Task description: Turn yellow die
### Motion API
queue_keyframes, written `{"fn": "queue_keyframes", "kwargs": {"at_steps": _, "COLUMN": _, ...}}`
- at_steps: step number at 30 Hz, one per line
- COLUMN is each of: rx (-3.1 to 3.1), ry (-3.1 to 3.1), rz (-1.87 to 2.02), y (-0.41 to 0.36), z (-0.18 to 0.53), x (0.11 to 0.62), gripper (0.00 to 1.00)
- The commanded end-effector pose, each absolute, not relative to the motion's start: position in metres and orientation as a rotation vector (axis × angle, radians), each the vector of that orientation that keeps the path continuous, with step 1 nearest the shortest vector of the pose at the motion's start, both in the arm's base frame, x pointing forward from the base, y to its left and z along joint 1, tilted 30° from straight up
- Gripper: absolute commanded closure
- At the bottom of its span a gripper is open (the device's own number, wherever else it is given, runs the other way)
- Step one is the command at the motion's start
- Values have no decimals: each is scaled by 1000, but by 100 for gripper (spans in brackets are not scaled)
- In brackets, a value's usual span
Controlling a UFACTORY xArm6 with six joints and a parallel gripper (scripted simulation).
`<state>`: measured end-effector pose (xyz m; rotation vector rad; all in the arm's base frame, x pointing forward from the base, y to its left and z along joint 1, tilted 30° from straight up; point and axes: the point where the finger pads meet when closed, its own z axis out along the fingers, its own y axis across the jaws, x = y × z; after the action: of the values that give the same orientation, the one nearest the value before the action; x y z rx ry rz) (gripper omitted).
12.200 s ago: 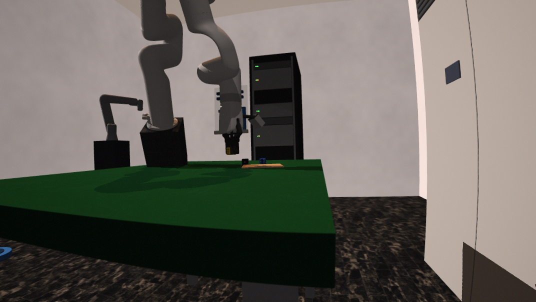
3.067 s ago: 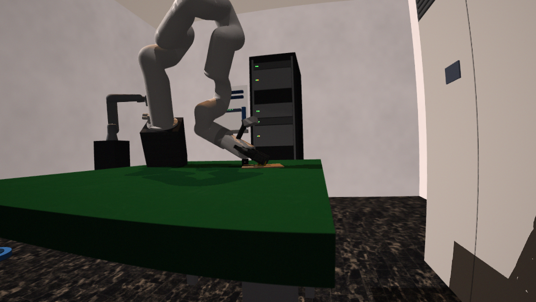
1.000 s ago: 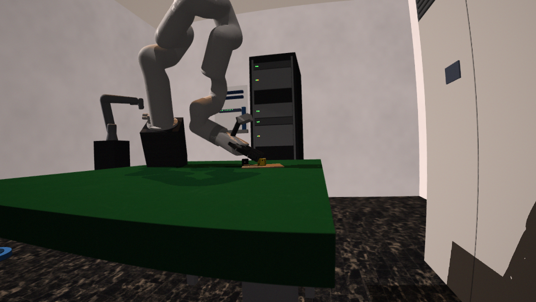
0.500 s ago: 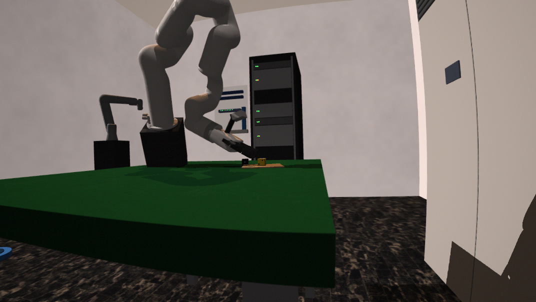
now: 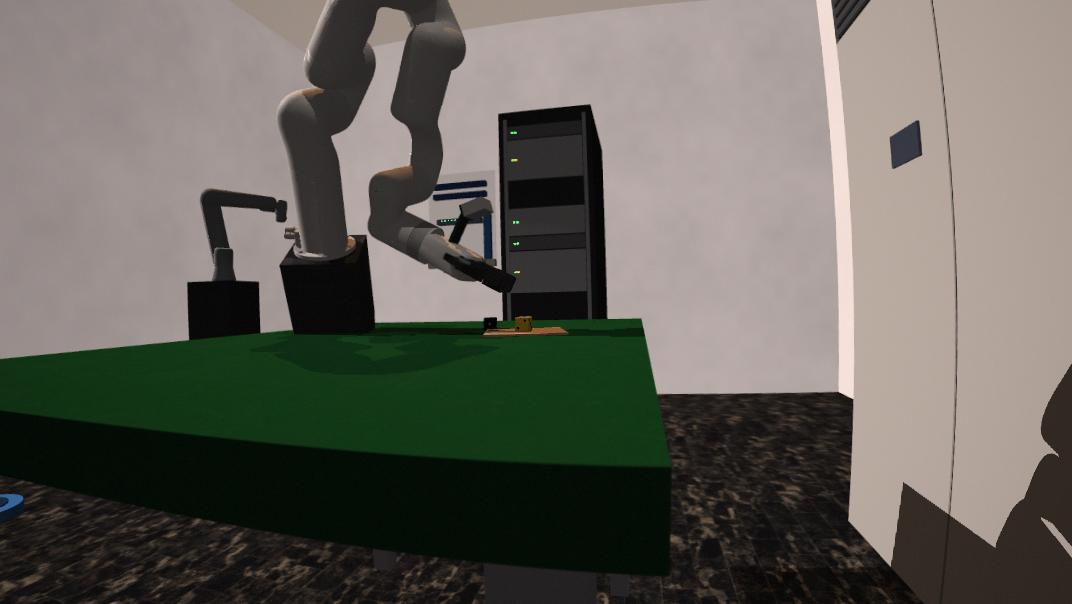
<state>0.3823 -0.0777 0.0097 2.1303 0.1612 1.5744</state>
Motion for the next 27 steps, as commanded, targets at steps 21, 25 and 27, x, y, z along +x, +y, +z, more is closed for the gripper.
{"fn": "queue_keyframes", "kwargs": {"at_steps": 21, "rx": 2194, "ry": 129, "rz": 1468, "y": -70, "z": 27, "x": 384, "gripper": 58}}
{"fn": "queue_keyframes", "kwargs": {"at_steps": 25, "rx": 2262, "ry": 95, "rz": 1354, "y": -69, "z": 30, "x": 388, "gripper": 58}}
{"fn": "queue_keyframes", "kwargs": {"at_steps": 27, "rx": 2307, "ry": 73, "rz": 1281, "y": -68, "z": 33, "x": 391, "gripper": 58}}
